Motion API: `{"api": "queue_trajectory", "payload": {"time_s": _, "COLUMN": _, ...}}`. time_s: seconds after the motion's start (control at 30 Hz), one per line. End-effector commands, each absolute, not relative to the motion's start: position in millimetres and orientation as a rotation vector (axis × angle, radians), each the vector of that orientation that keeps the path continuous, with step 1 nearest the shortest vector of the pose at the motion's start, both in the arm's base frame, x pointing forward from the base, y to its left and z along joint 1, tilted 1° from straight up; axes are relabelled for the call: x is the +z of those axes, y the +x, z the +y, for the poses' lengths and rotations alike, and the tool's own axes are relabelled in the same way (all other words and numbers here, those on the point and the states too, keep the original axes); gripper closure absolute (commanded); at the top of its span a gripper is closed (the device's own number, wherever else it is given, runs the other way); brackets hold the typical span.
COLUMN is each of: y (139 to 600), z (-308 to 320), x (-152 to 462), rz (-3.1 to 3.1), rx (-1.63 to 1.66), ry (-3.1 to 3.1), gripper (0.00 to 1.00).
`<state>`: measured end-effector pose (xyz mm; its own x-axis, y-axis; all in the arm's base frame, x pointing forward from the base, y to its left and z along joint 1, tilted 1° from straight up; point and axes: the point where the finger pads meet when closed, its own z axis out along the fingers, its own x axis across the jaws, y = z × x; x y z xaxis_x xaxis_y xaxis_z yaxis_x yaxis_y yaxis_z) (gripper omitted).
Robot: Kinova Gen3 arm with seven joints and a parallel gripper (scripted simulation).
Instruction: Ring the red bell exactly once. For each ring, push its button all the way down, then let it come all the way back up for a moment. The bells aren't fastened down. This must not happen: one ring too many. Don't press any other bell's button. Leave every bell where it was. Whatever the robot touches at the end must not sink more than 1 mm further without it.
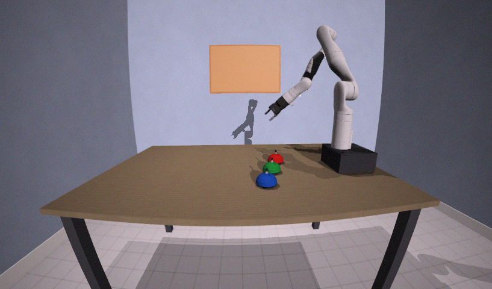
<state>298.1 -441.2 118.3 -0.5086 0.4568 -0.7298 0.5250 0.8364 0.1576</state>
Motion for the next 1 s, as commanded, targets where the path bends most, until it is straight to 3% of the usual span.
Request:
{"api": "queue_trajectory", "payload": {"time_s": 0.0, "y": 304, "z": -438, "x": 115, "rz": 2.212, "rx": -0.118, "ry": 0.711, "gripper": 0.0}}
{"api": "queue_trajectory", "payload": {"time_s": 0.97, "y": 319, "z": -427, "x": 104, "rz": 2.287, "rx": -0.15, "ry": 0.713, "gripper": 0.0}}
